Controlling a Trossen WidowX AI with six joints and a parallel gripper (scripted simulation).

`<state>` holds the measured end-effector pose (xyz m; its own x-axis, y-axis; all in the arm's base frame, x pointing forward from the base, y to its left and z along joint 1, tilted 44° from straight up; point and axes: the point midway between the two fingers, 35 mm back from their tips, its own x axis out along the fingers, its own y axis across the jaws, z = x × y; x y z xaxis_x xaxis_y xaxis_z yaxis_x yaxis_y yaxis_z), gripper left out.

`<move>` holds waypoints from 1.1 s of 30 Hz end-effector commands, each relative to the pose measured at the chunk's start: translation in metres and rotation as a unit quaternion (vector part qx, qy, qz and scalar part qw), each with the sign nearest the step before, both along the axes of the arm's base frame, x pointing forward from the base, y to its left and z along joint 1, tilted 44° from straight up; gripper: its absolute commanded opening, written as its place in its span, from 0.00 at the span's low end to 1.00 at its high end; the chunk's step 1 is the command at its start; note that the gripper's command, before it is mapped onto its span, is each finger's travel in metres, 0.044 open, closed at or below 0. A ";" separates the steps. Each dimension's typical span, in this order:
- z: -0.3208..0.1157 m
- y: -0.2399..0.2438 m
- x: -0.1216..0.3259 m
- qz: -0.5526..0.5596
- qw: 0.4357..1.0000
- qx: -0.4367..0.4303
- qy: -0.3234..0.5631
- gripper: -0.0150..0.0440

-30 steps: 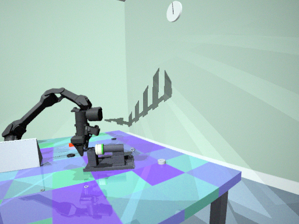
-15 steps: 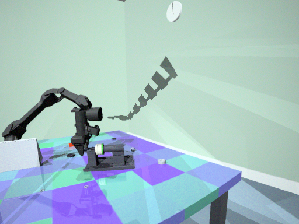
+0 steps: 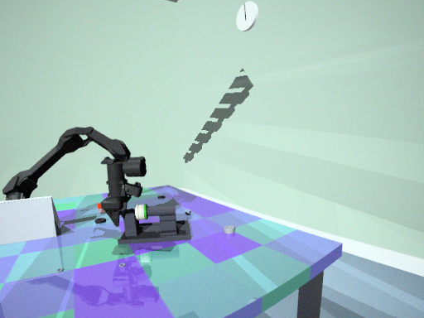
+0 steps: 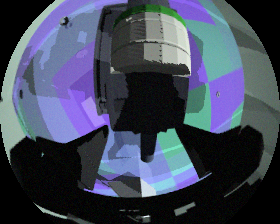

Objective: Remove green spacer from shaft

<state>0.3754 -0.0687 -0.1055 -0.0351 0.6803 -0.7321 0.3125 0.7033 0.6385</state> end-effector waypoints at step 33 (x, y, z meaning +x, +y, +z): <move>-0.001 0.001 -0.002 -0.002 1.000 0.002 0.001 0.25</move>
